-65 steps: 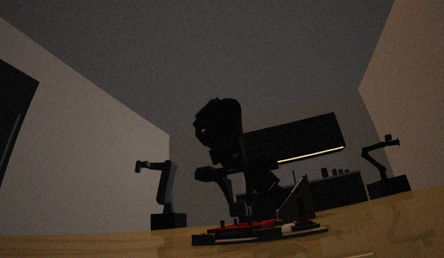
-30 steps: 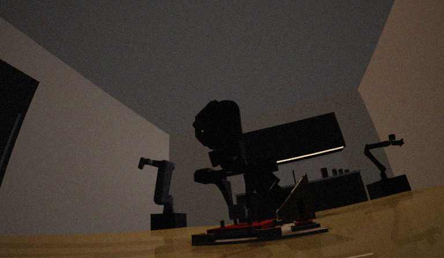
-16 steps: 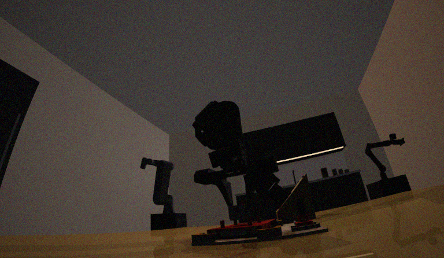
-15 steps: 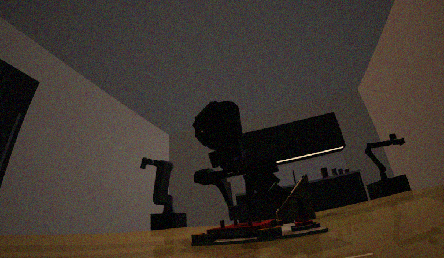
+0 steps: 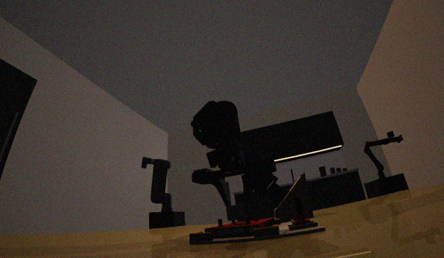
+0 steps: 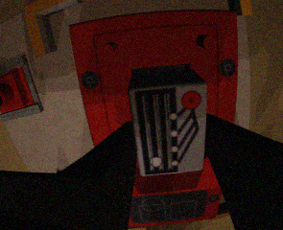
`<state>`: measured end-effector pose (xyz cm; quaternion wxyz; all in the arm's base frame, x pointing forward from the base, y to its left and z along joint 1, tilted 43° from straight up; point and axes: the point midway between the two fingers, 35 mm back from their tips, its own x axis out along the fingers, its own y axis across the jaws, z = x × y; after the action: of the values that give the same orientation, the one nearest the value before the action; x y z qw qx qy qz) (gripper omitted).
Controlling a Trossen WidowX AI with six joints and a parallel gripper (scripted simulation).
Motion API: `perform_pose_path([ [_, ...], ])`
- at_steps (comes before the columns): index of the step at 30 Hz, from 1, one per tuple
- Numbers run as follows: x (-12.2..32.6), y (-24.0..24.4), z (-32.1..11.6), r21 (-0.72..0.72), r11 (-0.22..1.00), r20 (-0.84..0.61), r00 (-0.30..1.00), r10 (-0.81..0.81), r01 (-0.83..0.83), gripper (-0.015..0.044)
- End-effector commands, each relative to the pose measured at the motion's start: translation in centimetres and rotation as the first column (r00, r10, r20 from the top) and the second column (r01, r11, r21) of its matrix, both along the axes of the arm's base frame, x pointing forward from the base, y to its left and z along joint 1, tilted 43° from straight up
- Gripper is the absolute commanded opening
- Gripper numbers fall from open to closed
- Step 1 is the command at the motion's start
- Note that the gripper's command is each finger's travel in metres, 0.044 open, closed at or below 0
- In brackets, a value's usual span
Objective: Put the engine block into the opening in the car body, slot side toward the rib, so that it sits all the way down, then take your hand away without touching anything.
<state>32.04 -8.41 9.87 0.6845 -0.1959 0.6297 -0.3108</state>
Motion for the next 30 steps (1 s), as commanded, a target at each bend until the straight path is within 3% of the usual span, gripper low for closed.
perform_pose_path([
  [1, 0.02, -0.08, -0.02, -0.005, 1.0, -0.002, 1.0, 0.004, -0.004, 0.0159],
  [30, 0.03, -0.34, -0.31, -0.005, 1.0, -0.002, 1.0, 0.004, -0.004, 0.0159],
])
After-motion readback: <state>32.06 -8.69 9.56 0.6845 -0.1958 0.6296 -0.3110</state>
